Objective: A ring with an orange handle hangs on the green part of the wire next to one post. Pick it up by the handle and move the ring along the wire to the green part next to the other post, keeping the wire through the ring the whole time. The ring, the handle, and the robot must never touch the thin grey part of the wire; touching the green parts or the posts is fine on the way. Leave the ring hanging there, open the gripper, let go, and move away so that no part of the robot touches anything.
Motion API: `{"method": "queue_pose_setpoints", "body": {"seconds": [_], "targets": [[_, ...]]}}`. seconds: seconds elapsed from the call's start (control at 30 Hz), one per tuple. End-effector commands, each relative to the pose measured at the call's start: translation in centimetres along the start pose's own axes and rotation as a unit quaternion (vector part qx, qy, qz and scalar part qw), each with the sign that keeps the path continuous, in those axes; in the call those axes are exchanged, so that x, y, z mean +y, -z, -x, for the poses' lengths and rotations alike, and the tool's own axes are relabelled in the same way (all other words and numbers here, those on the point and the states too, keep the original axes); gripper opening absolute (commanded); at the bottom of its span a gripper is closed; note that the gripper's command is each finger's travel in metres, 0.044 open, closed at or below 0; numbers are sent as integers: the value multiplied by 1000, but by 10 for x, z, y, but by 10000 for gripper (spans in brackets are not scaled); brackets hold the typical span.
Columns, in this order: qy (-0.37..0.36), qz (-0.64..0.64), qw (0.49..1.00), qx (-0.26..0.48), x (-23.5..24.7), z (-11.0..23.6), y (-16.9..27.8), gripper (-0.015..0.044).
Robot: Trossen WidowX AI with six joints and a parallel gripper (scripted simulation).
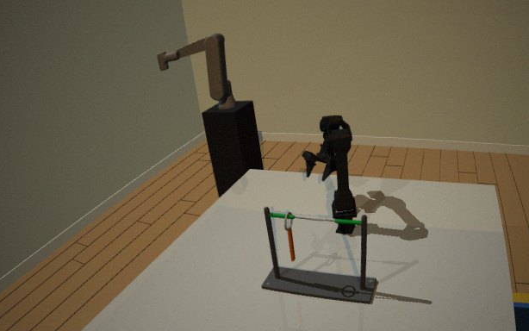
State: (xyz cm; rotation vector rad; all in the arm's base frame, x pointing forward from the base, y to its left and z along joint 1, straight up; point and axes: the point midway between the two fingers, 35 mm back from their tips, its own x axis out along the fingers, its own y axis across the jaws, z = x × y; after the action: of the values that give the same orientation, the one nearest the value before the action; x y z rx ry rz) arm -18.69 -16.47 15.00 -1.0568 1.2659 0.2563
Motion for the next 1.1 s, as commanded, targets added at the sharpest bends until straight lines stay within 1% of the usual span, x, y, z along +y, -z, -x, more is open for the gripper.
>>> {"method": "queue_pose_setpoints", "body": {"seconds": [0.0,0.03,0.13,0.27,0.37,0.5,0.63,0.77,0.93,1.07], "targets": [[0,7,1000,0,-1,-1,0,374],[-1,28,1000,2,-3,-4,2,348],[-2,147,989,9,-18,-22,7,269],[-1,311,950,19,-42,-47,12,164],[2,429,903,28,-60,-65,12,160],[8,574,818,43,-86,-88,7,160],[17,703,709,60,-112,-109,-2,160],[27,810,580,82,-138,-129,-17,160],[41,913,388,120,-168,-149,-43,160],[51,961,223,156,-190,-163,-70,160]]}}
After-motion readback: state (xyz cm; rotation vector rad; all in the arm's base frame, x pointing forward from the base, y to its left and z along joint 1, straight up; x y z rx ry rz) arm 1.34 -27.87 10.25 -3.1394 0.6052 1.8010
